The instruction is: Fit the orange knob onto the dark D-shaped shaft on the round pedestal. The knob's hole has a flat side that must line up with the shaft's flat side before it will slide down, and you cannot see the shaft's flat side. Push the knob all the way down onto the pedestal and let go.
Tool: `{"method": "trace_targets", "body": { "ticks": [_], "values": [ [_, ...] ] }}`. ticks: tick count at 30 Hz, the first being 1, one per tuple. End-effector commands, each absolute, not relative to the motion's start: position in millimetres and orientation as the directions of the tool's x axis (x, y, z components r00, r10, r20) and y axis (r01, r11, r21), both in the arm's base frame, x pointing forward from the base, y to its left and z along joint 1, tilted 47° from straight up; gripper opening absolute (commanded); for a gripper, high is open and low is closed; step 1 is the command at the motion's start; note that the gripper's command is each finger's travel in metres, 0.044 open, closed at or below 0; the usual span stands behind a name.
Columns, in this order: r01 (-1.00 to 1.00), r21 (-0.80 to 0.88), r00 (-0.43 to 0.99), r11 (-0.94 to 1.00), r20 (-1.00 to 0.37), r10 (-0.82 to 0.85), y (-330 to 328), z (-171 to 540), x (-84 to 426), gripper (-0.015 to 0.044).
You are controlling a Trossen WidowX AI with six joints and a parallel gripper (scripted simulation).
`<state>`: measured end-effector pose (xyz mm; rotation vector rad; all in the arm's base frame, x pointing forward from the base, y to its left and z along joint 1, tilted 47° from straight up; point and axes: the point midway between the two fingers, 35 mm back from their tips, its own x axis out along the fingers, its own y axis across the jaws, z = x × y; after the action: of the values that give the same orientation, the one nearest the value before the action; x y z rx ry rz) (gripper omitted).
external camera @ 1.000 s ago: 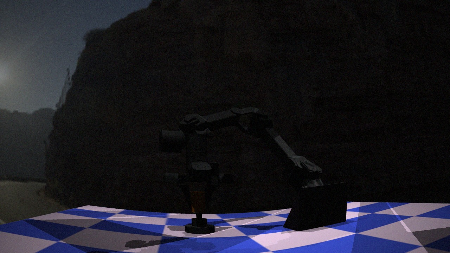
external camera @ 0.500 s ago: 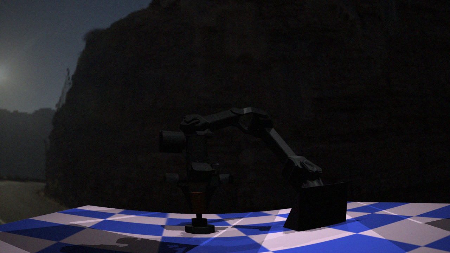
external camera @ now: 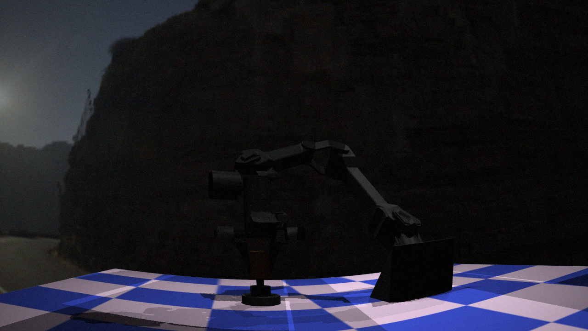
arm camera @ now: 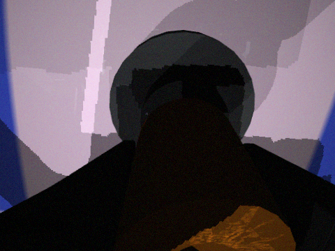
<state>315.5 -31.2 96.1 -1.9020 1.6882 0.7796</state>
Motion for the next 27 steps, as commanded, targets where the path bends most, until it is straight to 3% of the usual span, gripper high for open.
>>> {"method": "trace_targets", "body": {
  "ticks": [1,27],
  "values": [
    [-0.992,0.018,0.081,-0.129,-0.69,-0.719,-30.5,97.5,318.1,0.0],
    [-0.992,0.018,0.081,-0.129,-0.69,-0.72,-31.2,96.6,315.0,0.0]
  ]
}}
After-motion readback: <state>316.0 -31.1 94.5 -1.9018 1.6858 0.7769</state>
